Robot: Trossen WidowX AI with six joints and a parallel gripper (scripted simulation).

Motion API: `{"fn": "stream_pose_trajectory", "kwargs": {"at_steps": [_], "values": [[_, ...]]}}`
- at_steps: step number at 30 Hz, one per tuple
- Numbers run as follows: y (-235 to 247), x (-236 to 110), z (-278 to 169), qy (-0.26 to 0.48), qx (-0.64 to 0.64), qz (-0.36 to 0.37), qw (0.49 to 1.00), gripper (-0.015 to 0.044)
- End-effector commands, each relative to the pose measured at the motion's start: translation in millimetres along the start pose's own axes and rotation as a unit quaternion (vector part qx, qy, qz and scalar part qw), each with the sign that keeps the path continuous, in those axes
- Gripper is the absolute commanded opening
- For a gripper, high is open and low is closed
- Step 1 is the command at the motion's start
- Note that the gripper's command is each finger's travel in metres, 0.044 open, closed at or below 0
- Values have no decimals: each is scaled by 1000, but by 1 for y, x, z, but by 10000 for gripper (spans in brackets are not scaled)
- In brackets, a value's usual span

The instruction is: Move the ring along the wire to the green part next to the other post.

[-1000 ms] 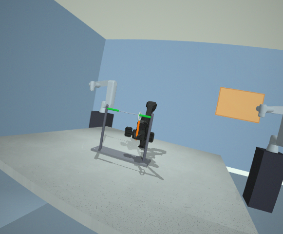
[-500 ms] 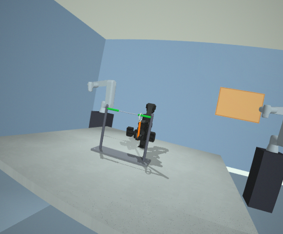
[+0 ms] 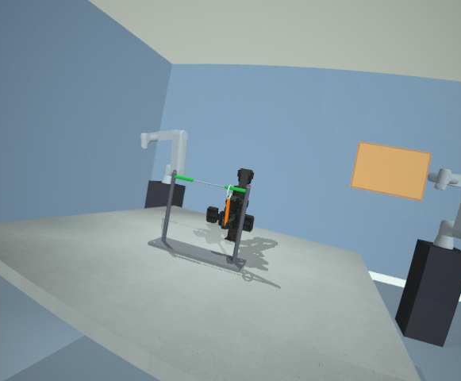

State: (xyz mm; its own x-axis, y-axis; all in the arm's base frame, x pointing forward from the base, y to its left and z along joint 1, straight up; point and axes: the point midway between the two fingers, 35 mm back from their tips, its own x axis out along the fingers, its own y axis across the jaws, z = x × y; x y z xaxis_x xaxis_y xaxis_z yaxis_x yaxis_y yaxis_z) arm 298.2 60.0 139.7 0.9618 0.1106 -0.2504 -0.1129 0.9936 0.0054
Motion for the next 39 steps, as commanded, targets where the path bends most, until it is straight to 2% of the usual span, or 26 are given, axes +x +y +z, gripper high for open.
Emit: {"fn": "stream_pose_trajectory", "kwargs": {"at_steps": [1, 5, 17, 39], "values": [[0, 0, 0, 0, 2, -2, 1000, -150], [0, 0, 0, 0, 2, -2, 1000, -150], [0, -1, 0, 0, 0, 0, 1000, 160], [1, -36, 2, 2, 2, -1, 1000, 160]]}}
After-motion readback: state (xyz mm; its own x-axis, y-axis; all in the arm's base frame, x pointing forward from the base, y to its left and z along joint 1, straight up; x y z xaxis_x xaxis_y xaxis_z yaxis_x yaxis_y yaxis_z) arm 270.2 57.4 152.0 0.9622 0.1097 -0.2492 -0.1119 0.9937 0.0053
